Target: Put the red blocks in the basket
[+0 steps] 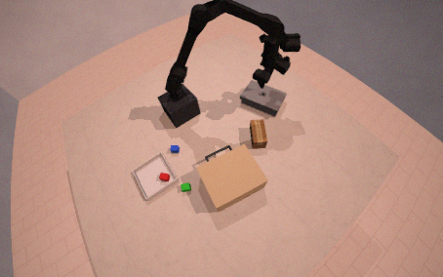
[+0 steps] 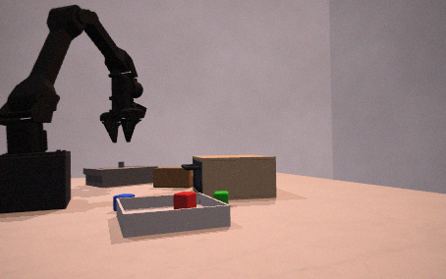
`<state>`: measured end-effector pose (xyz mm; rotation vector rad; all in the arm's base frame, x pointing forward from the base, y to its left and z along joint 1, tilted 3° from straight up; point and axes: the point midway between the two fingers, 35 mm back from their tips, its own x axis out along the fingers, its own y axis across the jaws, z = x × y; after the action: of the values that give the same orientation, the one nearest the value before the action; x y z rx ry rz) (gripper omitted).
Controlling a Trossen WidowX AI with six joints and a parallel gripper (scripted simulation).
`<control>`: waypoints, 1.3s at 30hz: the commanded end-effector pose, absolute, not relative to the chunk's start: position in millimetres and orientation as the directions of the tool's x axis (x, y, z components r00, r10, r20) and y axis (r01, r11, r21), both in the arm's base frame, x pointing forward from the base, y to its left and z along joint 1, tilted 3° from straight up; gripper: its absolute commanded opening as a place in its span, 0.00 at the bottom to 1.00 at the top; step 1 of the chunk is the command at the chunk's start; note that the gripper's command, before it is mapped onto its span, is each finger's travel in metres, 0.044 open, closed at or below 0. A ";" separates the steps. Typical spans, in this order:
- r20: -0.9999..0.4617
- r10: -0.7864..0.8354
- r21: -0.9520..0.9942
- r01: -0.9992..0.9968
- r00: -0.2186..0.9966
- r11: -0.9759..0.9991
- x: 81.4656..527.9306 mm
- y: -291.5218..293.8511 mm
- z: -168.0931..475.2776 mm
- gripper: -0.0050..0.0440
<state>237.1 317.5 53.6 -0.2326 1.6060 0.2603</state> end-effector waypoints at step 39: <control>-0.999 0.012 -0.022 0.641 -0.049 0.767 356.7 147.4 10.3 1.00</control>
<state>362.0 150.4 37.4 0.5517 1.5320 -0.5295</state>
